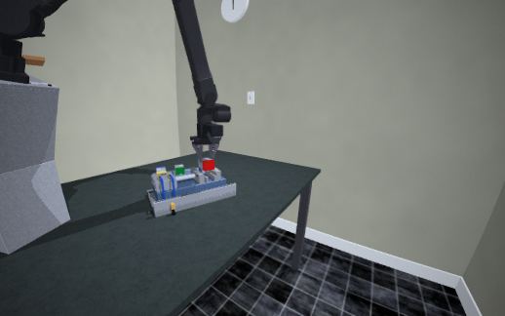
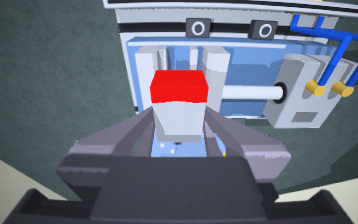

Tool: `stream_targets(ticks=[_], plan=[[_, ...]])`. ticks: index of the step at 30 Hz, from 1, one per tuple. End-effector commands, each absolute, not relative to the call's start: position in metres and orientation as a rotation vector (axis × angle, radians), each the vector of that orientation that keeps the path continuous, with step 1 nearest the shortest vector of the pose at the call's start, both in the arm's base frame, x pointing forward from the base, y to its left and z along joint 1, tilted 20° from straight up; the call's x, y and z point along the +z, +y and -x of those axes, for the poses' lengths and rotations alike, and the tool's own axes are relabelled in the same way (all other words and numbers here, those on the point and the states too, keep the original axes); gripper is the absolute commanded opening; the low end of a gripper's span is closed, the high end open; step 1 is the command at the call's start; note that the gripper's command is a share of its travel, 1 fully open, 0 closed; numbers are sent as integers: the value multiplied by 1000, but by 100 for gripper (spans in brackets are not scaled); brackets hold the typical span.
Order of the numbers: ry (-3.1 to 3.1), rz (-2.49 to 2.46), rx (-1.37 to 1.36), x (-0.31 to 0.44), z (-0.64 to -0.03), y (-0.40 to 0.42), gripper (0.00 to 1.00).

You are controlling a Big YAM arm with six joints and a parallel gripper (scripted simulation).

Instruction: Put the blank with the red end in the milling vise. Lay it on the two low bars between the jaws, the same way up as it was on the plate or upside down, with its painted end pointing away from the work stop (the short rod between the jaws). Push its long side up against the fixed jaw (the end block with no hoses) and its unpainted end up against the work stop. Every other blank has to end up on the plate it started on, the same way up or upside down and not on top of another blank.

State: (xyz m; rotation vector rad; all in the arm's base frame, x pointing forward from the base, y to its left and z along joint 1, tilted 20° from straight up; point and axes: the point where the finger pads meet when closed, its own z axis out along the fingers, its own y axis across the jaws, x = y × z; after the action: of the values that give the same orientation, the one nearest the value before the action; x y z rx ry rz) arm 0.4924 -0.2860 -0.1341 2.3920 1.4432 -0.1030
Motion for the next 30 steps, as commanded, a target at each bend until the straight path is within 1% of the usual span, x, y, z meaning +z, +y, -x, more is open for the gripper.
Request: stream_targets(ticks=[1,30], plan=[[1439,-2376,-86,-130,-497,-289,0],[1442,-2381,-92,-136,-496,-291,0]])
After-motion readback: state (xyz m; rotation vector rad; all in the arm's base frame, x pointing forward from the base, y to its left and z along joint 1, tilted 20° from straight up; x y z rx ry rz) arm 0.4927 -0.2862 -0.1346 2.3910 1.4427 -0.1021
